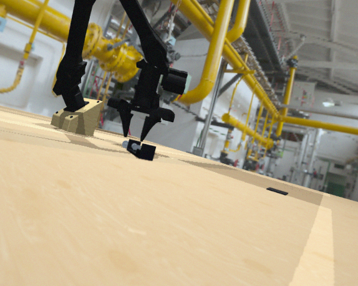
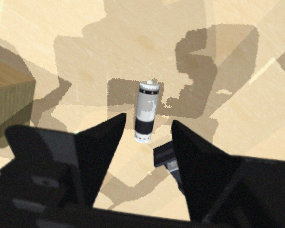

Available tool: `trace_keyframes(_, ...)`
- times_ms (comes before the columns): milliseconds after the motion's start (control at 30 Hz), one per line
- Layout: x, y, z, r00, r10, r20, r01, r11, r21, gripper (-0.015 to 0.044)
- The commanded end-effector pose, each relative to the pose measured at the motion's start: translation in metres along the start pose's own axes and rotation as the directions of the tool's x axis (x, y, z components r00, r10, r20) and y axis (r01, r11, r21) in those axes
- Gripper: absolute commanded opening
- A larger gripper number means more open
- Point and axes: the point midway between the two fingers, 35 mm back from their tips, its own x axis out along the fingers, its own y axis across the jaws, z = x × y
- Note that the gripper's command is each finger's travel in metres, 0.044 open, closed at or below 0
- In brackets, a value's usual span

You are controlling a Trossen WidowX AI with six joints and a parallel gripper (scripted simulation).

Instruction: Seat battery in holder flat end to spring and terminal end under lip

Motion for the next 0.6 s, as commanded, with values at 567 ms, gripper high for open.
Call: trace_keyframes(567, 0.024, 0.004, -0.001, 1.000, 0.007, -0.007, -0.007, 1.000, -0.008, 0.0090)
